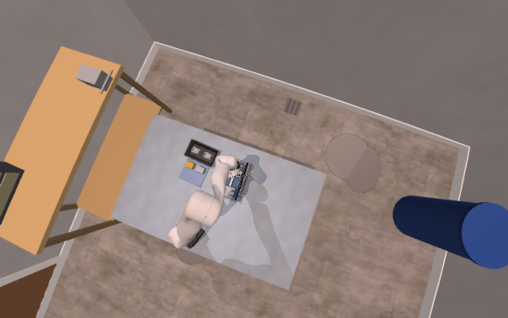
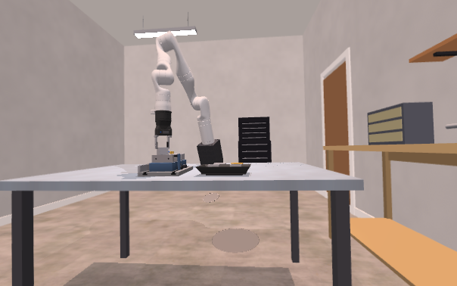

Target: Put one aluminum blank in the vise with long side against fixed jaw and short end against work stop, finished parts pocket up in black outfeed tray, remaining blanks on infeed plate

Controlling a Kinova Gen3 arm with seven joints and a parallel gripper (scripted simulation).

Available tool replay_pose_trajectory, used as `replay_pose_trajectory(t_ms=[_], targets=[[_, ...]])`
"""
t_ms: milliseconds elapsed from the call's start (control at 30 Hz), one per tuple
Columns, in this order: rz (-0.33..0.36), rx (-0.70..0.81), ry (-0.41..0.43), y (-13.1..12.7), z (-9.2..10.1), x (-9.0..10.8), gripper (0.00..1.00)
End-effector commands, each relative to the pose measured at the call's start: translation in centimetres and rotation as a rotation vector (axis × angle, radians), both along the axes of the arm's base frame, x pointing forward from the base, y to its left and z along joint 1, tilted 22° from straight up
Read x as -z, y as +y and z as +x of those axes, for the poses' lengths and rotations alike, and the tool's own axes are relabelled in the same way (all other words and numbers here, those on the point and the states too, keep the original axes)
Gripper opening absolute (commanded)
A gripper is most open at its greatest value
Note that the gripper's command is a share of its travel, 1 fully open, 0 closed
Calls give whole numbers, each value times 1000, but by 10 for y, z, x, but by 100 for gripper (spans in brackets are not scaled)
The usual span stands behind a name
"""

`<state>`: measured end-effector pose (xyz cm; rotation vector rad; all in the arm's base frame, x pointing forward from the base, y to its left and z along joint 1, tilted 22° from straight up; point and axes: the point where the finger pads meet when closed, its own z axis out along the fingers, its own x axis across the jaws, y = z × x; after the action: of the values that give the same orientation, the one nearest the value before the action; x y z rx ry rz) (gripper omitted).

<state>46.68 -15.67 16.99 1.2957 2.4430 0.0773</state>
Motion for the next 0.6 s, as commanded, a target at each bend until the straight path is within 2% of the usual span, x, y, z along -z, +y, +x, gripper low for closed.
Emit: replay_pose_trajectory(t_ms=[0,567], targets=[[0,-1,0,0,0,0,100],[0,-1,0,0,1,2,100]])
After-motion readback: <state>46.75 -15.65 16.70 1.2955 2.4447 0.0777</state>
